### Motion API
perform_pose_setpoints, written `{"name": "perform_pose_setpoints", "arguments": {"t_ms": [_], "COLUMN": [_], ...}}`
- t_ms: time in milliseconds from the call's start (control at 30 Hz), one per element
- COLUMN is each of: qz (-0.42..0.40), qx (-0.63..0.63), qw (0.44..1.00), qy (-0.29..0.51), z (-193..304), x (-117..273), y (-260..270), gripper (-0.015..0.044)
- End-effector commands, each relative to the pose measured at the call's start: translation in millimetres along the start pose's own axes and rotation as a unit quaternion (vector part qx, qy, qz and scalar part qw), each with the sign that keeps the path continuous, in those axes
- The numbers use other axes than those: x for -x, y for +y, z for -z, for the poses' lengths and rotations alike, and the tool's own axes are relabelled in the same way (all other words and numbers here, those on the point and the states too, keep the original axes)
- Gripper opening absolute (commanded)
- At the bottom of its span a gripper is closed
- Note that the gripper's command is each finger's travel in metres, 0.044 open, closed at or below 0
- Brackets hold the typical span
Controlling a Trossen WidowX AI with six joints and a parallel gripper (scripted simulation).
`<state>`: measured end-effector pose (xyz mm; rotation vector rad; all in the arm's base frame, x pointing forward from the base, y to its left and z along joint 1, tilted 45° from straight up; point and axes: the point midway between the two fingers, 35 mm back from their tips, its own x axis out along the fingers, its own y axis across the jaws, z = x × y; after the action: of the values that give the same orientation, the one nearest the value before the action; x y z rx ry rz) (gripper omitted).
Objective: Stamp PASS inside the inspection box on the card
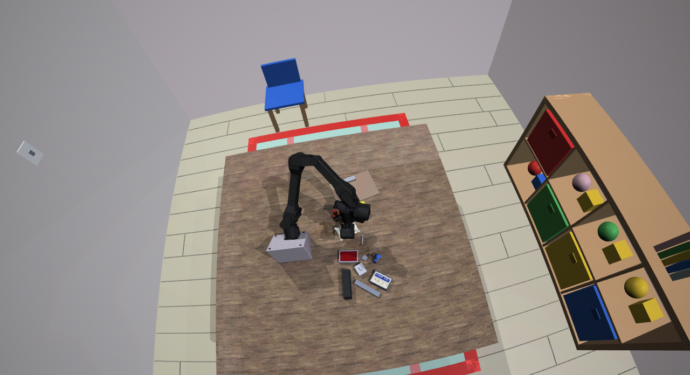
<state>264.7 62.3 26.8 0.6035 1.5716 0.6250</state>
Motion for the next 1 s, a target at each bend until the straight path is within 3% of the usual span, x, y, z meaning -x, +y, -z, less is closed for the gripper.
{"name": "perform_pose_setpoints", "arguments": {"t_ms": [0, 267, 967], "qz": [0.003, 0.003, 0.003], "qx": [0.004, 0.005, 0.009], "qw": [1.000, 1.000, 1.000], "qy": [0.000, 0.000, -0.002], "z": [-0.3, -2.3, -81.1], "x": [8.4, 16.1, 18.0], "y": [-0.1, -0.3, -21.8], "gripper": [0.0000, 0.0000, 0.0000]}}
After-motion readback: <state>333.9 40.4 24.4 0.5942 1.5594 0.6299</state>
